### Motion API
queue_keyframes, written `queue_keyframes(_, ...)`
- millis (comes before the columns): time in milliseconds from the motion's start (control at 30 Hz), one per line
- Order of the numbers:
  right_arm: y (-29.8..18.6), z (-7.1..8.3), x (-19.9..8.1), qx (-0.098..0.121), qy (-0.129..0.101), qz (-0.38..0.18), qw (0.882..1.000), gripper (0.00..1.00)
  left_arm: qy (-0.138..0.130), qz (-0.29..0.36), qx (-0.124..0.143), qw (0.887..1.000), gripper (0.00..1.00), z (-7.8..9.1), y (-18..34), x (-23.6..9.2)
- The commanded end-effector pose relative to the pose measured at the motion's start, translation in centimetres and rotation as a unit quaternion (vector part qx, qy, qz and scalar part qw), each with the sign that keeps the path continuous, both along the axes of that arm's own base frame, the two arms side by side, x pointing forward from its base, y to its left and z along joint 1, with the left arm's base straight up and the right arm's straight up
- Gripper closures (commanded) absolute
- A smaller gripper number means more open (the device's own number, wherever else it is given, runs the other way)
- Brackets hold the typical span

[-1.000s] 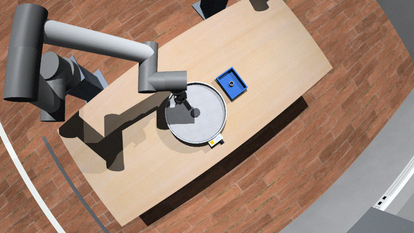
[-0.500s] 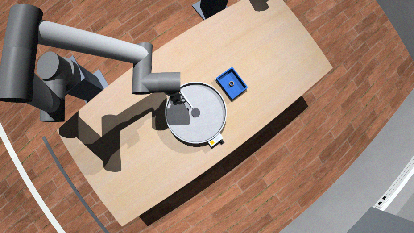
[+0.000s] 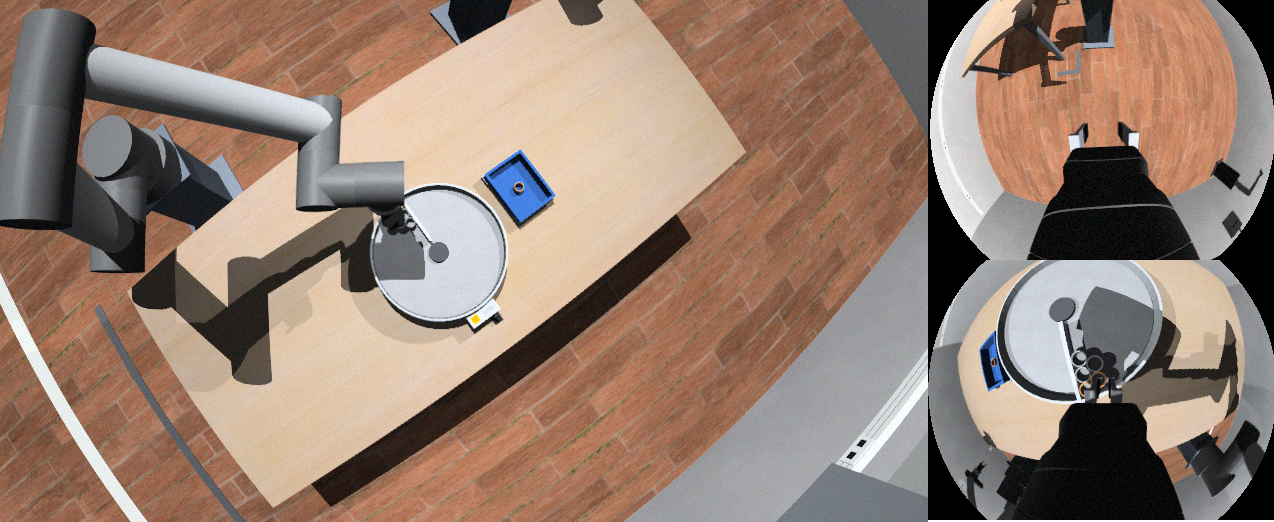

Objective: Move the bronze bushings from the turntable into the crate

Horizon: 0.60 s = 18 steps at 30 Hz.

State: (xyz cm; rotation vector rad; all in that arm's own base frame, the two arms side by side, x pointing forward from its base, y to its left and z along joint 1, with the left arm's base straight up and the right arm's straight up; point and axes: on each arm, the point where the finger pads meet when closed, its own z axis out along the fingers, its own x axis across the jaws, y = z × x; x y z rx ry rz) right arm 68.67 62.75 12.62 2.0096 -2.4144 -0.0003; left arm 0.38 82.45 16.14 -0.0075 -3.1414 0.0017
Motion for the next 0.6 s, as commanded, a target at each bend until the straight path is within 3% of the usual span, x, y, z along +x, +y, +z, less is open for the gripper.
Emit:
queue_keyframes(0,0.0,0.1,0.0,0.001,0.000,0.000,1.000,0.61,0.000,0.000,0.000,1.000,0.00,0.1,0.0,0.0)
queue_keyframes(233,0.0,0.1,0.0,0.001,0.000,0.000,1.000,0.61,0.000,0.000,0.000,1.000,0.00,0.1,0.0,0.0)
queue_keyframes(433,0.0,-2.0,0.1,0.001,-0.001,0.000,1.000,0.61,0.000,0.000,0.000,1.000,0.00,0.1,0.0,0.0)
queue_keyframes(567,0.0,-2.2,0.1,0.001,-0.001,0.000,1.000,0.61,0.000,0.000,0.000,1.000,0.00,0.1,0.0,0.0)
